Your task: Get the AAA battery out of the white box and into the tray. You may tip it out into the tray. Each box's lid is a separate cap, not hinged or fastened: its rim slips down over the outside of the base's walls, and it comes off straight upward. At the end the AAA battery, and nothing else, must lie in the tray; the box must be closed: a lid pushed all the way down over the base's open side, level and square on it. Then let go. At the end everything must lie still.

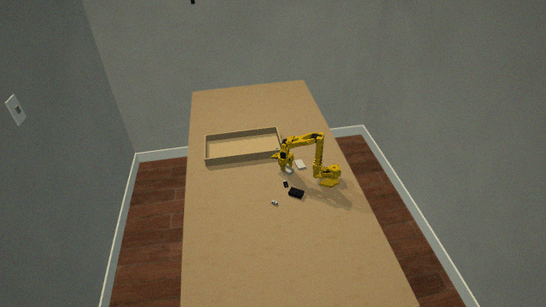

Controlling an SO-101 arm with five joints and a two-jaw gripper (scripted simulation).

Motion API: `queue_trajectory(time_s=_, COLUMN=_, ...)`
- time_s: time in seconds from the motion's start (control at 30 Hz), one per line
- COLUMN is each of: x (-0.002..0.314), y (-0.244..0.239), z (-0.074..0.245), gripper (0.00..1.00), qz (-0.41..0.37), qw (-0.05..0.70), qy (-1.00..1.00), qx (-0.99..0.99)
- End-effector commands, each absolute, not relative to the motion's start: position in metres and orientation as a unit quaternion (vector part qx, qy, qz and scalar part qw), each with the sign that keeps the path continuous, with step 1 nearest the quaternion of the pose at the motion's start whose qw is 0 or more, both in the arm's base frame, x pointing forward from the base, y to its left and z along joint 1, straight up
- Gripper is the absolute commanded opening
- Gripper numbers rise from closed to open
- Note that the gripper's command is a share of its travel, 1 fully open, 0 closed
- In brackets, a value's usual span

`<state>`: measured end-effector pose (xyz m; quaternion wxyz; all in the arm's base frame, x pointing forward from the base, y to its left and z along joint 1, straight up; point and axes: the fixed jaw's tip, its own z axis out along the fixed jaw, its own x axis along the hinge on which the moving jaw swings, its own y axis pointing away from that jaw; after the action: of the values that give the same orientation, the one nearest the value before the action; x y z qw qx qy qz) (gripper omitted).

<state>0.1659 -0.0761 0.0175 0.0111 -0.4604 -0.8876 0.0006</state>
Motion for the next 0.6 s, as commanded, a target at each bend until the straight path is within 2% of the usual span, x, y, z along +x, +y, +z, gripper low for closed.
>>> queue_trajectory(time_s=0.0, x=0.1689, y=-0.0758, z=0.0177, gripper=0.19, qz=0.0, qw=0.0, qy=-0.887, qx=-0.462)
queue_trajectory(time_s=0.57, x=0.1671, y=-0.0749, z=0.0136, gripper=0.19, qz=0.0, qw=0.0, qy=-0.887, qx=-0.462)
